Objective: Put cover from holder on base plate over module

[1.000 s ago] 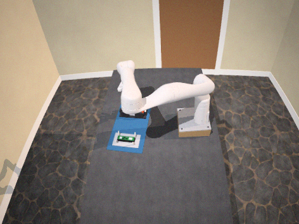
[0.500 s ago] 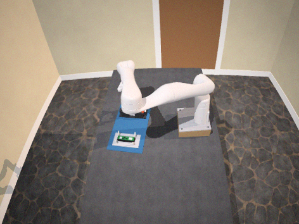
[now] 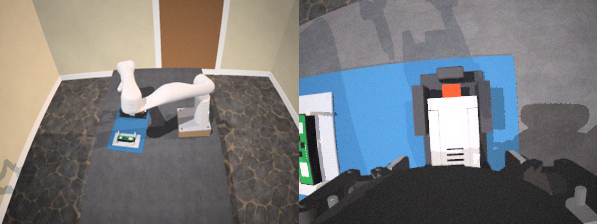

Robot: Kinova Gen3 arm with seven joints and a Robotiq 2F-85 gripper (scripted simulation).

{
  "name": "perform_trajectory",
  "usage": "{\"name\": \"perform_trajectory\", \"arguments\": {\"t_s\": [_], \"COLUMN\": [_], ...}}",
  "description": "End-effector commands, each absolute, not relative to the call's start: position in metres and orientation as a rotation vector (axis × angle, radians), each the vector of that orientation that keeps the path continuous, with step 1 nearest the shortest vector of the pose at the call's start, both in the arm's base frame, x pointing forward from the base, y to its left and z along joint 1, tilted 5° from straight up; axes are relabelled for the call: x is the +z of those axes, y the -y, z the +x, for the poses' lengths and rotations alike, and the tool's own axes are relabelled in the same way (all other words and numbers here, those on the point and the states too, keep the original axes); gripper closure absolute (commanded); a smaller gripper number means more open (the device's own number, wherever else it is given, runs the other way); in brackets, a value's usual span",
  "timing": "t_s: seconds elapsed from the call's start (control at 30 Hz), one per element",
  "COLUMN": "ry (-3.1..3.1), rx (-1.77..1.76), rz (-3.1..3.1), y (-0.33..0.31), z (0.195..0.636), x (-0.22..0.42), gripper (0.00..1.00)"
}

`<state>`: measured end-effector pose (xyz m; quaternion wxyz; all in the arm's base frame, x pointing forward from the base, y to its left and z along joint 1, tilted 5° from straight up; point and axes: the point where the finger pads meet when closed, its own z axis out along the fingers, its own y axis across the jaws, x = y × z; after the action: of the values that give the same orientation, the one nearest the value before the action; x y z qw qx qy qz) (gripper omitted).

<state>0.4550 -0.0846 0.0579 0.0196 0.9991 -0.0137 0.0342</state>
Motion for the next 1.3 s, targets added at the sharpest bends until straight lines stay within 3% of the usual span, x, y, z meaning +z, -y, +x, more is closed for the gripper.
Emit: {"name": "perform_trajectory", "arguments": {"t_s": [0.0, 0.37, 1.17, 1.2, 1.27], "ry": [0.043, 0.051, 0.051, 0.064, 0.064], "rx": [0.109, 0.113, 0.113, 0.110, 0.110], "rz": [3.100, 3.103, 3.103, 3.107, 3.107], "y": [0.085, 0.084, 0.085, 0.083, 0.083], "z": [0.455, 0.461, 0.461, 0.460, 0.460], "x": [0.059, 0.009, 0.002, 0.004, 0.004], "gripper": [0.00, 0.00, 0.00, 0.30, 0.30]}}
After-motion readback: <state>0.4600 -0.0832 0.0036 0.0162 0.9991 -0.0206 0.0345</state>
